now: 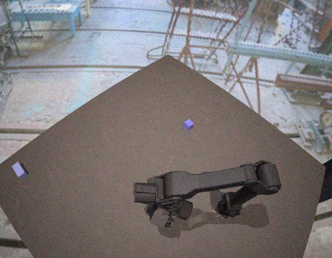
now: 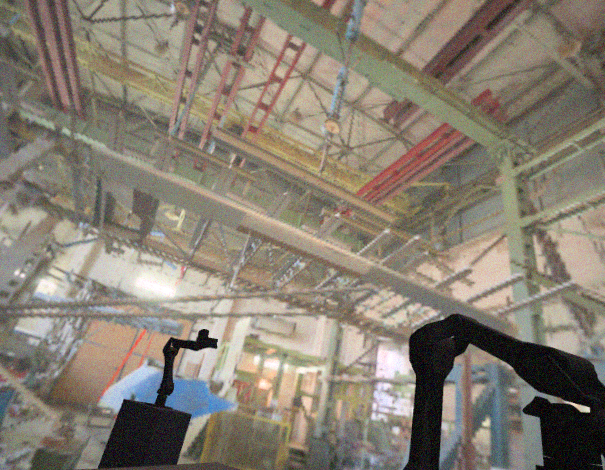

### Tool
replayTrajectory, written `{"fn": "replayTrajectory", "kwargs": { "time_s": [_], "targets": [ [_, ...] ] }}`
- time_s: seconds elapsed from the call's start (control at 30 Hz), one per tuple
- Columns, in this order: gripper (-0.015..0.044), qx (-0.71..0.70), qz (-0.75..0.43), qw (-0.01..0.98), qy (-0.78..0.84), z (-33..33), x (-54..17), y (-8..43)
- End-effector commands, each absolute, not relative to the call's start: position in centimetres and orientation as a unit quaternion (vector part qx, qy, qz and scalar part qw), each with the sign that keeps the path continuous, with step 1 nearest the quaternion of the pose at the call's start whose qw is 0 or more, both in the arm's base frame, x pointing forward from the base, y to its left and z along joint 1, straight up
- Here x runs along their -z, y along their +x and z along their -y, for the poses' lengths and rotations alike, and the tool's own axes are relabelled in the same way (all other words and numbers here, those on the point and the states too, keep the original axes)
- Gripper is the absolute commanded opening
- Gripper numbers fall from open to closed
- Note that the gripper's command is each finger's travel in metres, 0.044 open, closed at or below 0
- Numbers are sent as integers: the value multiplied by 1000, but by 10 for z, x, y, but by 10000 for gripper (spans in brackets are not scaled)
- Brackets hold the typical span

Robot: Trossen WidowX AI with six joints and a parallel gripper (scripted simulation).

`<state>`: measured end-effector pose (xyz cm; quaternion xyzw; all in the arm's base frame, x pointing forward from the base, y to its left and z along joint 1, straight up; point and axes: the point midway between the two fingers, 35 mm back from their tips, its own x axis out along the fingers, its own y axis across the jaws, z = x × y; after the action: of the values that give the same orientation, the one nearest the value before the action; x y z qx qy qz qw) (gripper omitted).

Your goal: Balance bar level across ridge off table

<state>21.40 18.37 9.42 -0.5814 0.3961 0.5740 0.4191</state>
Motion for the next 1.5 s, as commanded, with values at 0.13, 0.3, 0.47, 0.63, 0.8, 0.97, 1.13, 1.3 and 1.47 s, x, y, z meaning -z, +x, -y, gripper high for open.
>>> {"fn": "replayTrajectory", "kwargs": {
  "time_s": [0.13, 0.3, 0.47, 0.63, 0.8, 0.97, 1.13, 1.3, 1.47],
  "targets": [
    [0, -574, -396, 419, -581, -184, -94, 214],
    [0, -574, -396, 419, -581, -184, -94, 214],
    [26, -574, -396, 419, -581, -184, -94, 214],
    [158, -574, -396, 419, -581, -184, -94, 214],
    [167, -574, -396, 419, -581, -184, -94, 214],
    [167, -574, -396, 419, -581, -184, -94, 214],
    [168, -574, -396, 419, -581, -184, -94, 214],
    [169, -574, -396, 419, -581, -184, -94, 214],
    [170, -574, -396, 419, -581, -184, -94, 214]
  ]
}}
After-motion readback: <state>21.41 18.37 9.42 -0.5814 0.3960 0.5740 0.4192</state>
